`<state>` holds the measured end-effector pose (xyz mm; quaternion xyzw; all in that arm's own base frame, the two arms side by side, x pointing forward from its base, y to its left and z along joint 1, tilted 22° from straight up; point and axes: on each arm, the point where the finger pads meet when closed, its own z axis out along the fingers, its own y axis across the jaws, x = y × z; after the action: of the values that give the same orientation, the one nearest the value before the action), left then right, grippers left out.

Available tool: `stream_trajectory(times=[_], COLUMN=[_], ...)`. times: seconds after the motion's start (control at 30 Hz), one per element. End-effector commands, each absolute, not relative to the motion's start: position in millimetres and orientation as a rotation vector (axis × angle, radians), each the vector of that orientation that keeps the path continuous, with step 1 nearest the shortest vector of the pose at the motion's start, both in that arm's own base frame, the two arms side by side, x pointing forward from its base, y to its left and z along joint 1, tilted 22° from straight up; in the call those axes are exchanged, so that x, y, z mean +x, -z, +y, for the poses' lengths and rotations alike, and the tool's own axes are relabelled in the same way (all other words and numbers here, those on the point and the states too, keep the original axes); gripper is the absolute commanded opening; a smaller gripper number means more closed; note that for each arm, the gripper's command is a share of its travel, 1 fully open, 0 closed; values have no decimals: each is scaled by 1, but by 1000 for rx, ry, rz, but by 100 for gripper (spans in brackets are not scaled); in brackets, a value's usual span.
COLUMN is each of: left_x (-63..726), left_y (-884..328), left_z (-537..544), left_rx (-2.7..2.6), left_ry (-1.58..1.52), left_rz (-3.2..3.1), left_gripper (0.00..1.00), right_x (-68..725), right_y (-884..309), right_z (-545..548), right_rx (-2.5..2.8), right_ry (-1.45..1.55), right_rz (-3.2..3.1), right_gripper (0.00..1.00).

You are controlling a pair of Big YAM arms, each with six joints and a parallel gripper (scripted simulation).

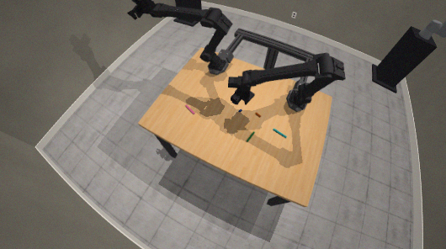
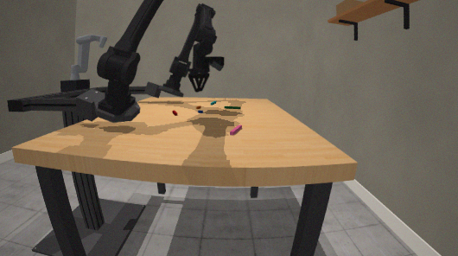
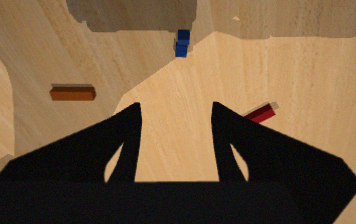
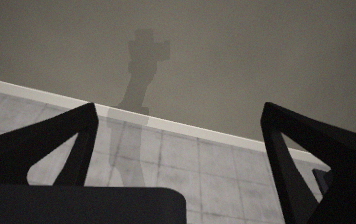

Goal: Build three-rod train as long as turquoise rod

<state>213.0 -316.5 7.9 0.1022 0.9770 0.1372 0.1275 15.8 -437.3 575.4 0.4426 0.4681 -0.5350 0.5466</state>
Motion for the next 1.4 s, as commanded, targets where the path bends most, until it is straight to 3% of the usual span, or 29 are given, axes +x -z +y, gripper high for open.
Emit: stream_trajectory(times=[0.0,0.6,1.23,1.27,1.37], left_x=[215,217,358,351,350], left_y=[-17,-18,-68,-55,-55], left_z=[-338,-337,-186,-194,-194], left_rx=[295,295,195,246,248], left_ry=[-350,-350,-359,-383,-386], left_rz=[2830,2831,2822,2841,2843], left_gripper=[100,100,100,23,23], right_x=[6,6,6,6,6], right_y=[-622,-622,-622,-622,-622], right_z=[-433,-433,-433,-433,-433], right_rx=[1007,1007,1007,1007,1007], right_ry=[1307,1307,1307,1307,1307], right_rz=[1023,1023,1023,1023,1023], right_gripper=[100,100,100,100,100])
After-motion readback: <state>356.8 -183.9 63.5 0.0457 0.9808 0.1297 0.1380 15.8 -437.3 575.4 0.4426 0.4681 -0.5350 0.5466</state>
